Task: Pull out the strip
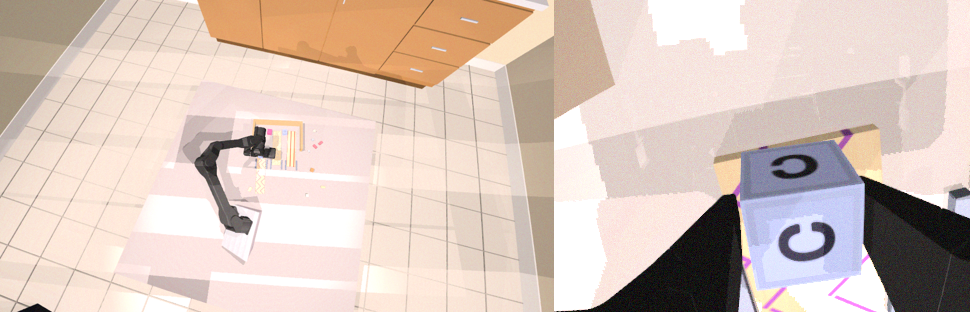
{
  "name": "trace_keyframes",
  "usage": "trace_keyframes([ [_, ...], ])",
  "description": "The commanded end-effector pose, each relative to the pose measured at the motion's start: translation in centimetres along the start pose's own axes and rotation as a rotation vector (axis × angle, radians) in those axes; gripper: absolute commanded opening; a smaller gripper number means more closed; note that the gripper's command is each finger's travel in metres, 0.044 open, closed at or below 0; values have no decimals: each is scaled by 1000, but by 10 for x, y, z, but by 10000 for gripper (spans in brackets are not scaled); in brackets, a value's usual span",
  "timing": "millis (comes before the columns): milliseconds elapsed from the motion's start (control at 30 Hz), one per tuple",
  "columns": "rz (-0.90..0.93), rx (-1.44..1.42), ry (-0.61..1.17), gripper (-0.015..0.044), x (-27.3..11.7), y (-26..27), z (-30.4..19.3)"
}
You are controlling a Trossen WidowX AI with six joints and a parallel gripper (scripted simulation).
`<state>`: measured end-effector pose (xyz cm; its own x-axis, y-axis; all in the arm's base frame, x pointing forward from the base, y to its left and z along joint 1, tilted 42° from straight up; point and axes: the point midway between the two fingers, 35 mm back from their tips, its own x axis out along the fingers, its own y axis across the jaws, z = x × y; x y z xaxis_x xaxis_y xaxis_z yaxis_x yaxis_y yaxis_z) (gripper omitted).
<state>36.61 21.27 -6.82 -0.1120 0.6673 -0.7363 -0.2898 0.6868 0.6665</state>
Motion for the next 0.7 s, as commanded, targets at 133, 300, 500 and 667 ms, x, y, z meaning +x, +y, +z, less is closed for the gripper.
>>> trace_keyframes([
  [133, 0, 0, 0, 105, 0, 0, 0],
  [300, 0, 0, 0, 0, -5, 0, -5],
  [500, -2, 2, 1, 0, -20, -1, -25],
  [667, -3, 3, 1, 0, -32, -1, -43],
])
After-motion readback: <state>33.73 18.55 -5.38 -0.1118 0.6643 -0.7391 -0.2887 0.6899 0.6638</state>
